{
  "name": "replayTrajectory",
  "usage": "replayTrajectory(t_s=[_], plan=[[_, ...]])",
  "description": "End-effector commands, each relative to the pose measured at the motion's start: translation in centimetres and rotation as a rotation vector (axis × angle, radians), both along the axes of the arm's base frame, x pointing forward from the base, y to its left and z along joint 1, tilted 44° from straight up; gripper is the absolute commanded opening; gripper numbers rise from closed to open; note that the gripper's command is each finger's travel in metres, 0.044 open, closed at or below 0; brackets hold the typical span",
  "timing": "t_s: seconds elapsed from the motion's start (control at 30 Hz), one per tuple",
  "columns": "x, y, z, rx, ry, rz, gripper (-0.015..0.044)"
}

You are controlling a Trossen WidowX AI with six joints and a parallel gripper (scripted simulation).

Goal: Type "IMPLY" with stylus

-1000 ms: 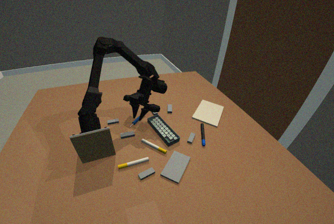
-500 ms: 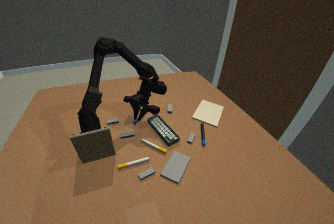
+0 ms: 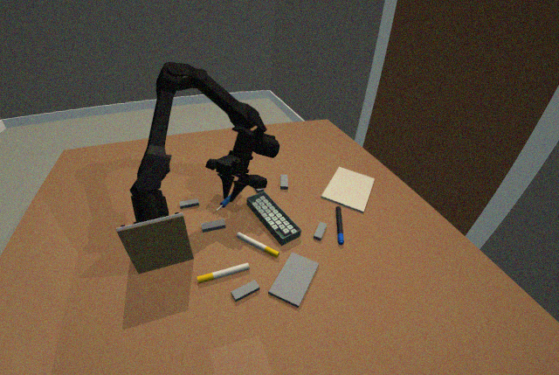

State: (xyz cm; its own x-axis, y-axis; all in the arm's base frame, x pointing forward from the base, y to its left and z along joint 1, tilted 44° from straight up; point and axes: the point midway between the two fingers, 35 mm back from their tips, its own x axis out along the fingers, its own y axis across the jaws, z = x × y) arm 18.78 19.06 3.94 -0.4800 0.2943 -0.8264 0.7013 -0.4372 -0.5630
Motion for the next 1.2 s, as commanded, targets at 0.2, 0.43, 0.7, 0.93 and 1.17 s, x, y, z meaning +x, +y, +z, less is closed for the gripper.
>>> replayTrajectory(t_s=[0.2, 0.43, 0.7, 0.93, 1.17], plan=[[0.8, -2.9, 3.0, 0.002, -0.011, -0.004, 0.0000], [0.9, -2.7, 2.7, 0.018, -0.026, 0.036, 0.0000], [1.8, -3.4, 2.3, 0.105, -0.122, 0.279, 0.0000], [2.6, -4.0, 1.9, 0.179, -0.195, 0.495, 0.0000], [3.4, -4.6, 1.5, 0.252, -0.259, 0.714, 0.0000]])
